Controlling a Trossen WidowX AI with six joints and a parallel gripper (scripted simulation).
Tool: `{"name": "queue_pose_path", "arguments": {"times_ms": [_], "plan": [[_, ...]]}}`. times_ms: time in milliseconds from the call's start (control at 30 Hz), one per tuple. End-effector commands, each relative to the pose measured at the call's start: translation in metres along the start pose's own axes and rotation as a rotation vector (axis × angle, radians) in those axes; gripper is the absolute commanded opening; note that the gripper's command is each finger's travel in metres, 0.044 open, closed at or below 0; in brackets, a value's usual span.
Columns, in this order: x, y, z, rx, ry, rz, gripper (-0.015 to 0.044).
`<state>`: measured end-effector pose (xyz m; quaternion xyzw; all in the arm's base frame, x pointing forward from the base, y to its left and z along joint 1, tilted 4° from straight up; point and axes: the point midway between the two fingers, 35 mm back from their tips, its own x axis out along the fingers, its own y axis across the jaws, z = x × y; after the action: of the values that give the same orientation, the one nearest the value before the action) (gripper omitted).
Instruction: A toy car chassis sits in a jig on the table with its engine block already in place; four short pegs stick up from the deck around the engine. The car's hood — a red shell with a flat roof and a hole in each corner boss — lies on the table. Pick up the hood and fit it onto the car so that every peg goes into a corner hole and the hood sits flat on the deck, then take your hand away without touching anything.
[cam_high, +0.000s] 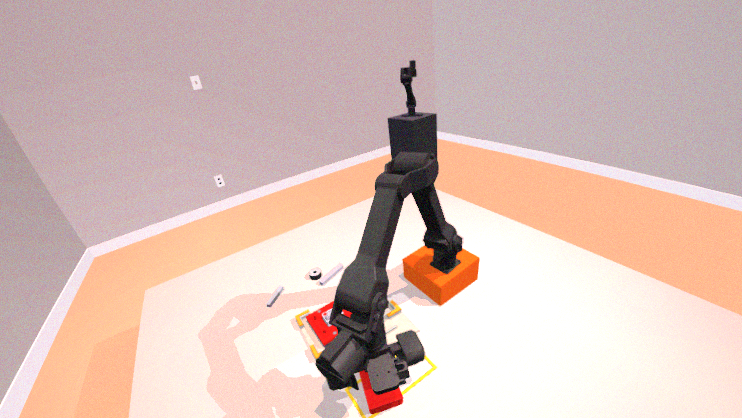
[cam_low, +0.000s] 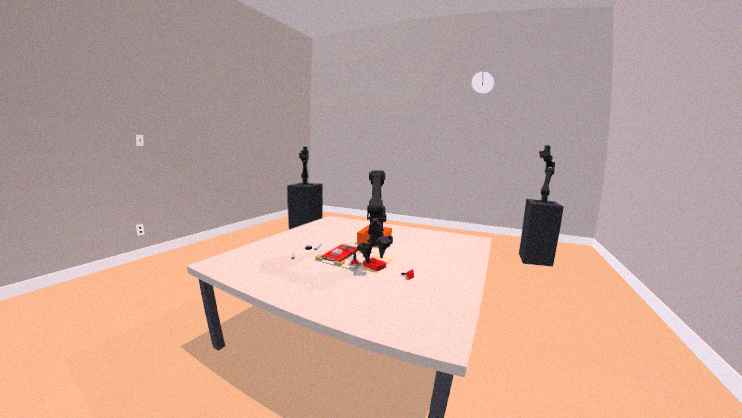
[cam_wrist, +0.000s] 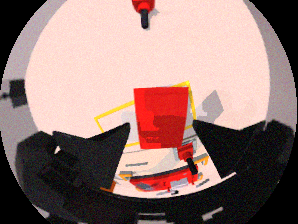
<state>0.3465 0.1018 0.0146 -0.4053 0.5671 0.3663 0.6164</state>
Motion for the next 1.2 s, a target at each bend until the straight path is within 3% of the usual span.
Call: {"name": "queue_pose_path", "arguments": {"times_ms": [0,1167], "plan": [[0.002,0.0,0.0,-0.006,-0.003,0.001,0.044],[0.019,0.0,0.0,-0.006,-0.003,0.001,0.044]]}}
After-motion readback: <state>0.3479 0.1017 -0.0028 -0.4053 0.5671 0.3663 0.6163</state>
